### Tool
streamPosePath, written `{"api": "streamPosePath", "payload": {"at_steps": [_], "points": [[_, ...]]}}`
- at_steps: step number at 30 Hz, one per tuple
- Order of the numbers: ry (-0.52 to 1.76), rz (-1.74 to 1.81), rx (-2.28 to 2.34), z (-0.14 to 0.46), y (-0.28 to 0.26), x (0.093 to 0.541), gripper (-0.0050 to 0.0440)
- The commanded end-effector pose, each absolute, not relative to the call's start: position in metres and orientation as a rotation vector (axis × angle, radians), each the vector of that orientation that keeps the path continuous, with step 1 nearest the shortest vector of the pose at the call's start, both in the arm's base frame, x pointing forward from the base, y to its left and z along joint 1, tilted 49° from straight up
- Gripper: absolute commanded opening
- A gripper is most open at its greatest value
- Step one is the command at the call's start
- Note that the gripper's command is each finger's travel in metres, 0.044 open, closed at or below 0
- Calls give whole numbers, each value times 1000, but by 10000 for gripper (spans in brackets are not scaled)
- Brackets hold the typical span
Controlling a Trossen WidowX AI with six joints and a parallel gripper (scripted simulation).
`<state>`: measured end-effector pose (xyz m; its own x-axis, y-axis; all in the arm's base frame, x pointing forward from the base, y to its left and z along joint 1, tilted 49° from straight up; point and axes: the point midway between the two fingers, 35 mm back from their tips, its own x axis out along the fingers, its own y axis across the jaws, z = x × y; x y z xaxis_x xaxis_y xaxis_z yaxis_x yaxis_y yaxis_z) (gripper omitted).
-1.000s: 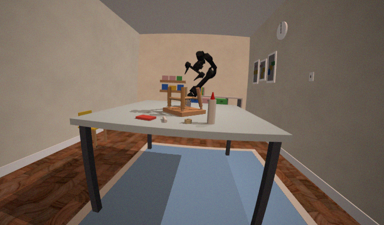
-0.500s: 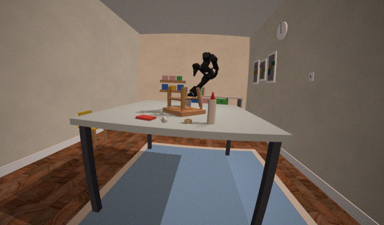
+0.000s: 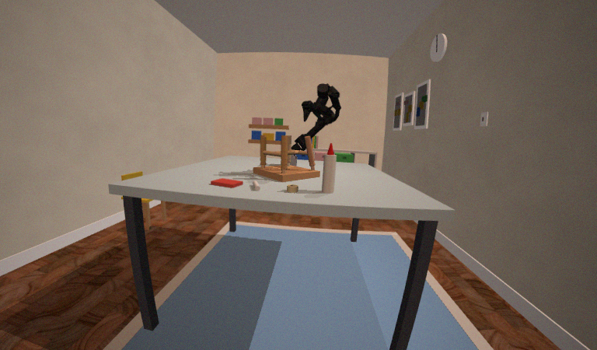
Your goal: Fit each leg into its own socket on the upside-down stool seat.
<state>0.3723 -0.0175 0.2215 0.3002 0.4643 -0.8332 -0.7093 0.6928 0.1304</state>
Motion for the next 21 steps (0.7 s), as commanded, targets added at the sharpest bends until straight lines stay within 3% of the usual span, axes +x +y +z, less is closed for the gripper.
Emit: {"api": "streamPosePath", "payload": {"at_steps": [1,21], "points": [[996,797,-284,219,-13,371,440],[1012,876,-245,201,3,372,440]]}}
